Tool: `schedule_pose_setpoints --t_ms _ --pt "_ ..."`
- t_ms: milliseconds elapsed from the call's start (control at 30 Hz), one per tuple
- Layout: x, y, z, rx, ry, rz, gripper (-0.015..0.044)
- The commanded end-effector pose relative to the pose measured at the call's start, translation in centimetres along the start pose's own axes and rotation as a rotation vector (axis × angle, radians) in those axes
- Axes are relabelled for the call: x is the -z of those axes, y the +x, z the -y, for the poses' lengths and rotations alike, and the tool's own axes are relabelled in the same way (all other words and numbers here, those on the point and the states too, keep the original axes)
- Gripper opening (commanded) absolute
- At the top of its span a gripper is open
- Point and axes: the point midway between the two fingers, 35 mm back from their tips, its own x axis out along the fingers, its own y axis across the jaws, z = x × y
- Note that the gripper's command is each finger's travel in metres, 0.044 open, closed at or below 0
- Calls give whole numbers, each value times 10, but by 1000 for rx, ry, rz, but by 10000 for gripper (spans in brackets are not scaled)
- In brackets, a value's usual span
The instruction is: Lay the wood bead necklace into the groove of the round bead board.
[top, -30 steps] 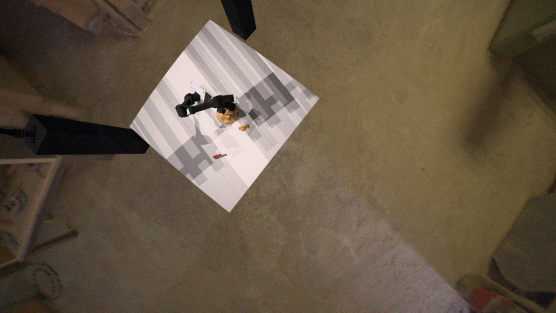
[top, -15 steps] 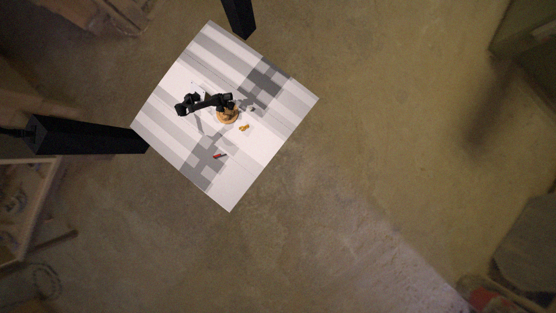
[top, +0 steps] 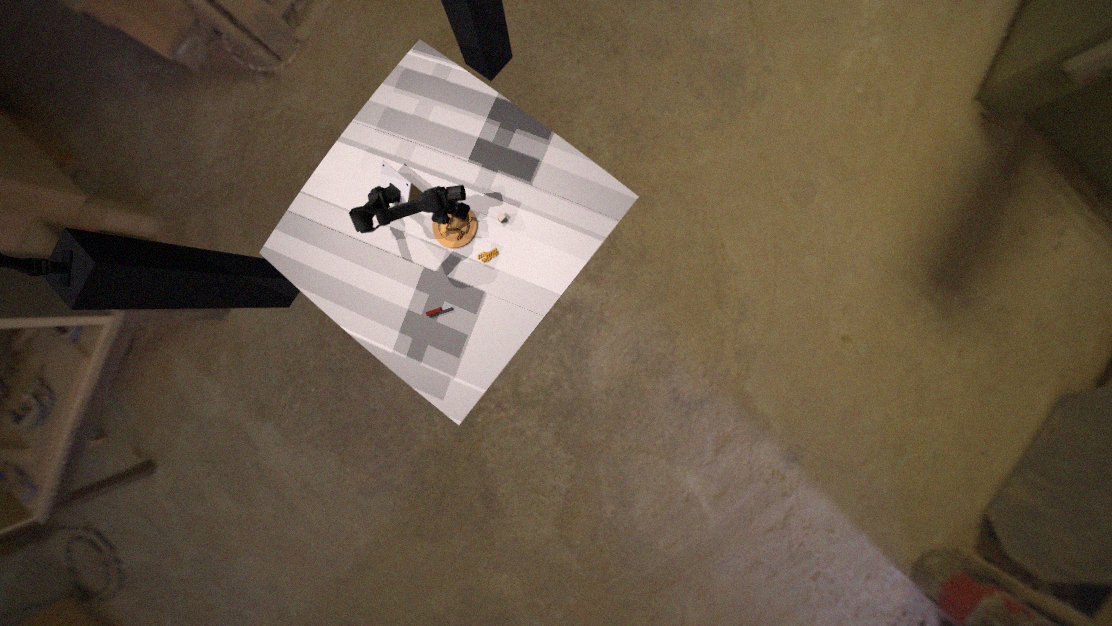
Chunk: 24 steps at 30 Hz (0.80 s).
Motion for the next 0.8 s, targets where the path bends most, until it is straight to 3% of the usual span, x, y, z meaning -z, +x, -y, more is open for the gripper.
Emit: schedule_pose_setpoints --t_ms 0,333,767 --pt "0 0 0 -1 1 0 184" --pt "-1 -2 1 3 -3 2 440" --pt "-1 -5 1 4 -2 0 440"
